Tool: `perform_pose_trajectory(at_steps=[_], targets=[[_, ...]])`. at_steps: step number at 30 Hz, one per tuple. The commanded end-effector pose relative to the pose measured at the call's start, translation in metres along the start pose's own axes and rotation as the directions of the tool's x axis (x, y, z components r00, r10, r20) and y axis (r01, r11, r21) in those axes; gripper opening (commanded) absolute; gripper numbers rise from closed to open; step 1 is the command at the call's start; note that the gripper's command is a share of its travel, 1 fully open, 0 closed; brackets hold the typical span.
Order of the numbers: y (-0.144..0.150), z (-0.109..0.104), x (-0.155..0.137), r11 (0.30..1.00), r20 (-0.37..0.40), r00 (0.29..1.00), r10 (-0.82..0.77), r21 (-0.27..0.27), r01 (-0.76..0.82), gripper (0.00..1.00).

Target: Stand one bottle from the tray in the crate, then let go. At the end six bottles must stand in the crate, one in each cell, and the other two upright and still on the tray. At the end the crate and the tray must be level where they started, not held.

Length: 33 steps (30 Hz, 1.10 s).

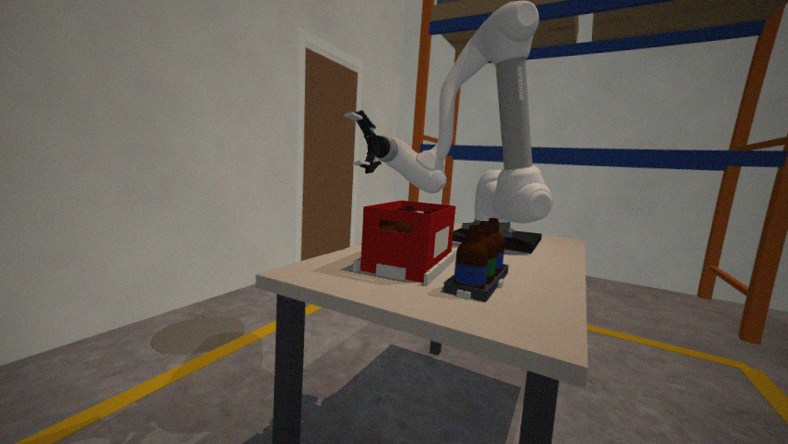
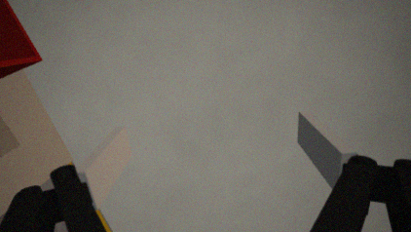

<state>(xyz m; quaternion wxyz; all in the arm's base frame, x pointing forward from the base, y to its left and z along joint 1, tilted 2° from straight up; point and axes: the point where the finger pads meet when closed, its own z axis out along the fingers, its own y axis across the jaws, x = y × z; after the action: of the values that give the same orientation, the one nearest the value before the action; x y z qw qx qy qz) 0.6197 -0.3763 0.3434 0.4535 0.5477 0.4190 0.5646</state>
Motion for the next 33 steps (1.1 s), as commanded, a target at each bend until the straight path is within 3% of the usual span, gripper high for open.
perform_pose_trajectory(at_steps=[1,7,10,13,14,15,16,17,18,19,21,22,23,24,26,27,28,29,31,32,33], targets=[[0.002,0.0,0.001,1.0,-0.001,1.0,0.001,0.003,-0.001,1.0],[-0.001,0.001,0.003,0.999,-0.009,1.0,-0.015,0.035,0.016,1.0],[-0.009,0.0,0.008,0.991,-0.026,0.998,-0.061,0.117,0.063,1.0],[-0.02,0.001,0.018,0.961,-0.069,0.99,-0.119,0.241,0.132,1.0],[-0.021,0.001,0.018,0.96,-0.07,0.99,-0.121,0.245,0.135,1.0],[-0.026,0.002,0.024,0.942,-0.093,0.986,-0.141,0.295,0.162,1.0],[-0.026,0.002,0.024,0.942,-0.093,0.986,-0.141,0.295,0.162,1.0],[-0.031,0.002,0.028,0.918,-0.115,0.98,-0.165,0.347,0.195,1.0],[-0.031,0.002,0.028,0.918,-0.115,0.98,-0.165,0.347,0.195,1.0],[-0.037,0.002,0.033,0.889,-0.142,0.973,-0.184,0.399,0.227,1.0],[-0.037,0.002,0.033,0.889,-0.142,0.973,-0.184,0.399,0.227,1.0],[-0.042,0.003,0.038,0.854,-0.169,0.964,-0.206,0.45,0.261,1.0],[-0.042,0.003,0.038,0.854,-0.169,0.964,-0.206,0.45,0.261,1.0],[-0.048,0.003,0.044,0.815,-0.2,0.954,-0.222,0.499,0.295,1.0],[-0.048,0.003,0.044,0.815,-0.2,0.954,-0.222,0.499,0.295,1.0],[-0.053,0.003,0.049,0.77,-0.229,0.943,-0.241,0.546,0.329,1.0],[-0.053,0.003,0.049,0.77,-0.229,0.943,-0.241,0.546,0.329,1.0],[-0.06,0.004,0.055,0.722,-0.263,0.931,-0.252,0.59,0.362,1.0],[-0.06,0.004,0.055,0.722,-0.263,0.931,-0.252,0.59,0.362,1.0],[-0.065,0.004,0.059,0.669,-0.294,0.918,-0.266,0.63,0.395,1.0],[-0.065,0.004,0.059,0.669,-0.294,0.918,-0.266,0.63,0.395,1.0]])
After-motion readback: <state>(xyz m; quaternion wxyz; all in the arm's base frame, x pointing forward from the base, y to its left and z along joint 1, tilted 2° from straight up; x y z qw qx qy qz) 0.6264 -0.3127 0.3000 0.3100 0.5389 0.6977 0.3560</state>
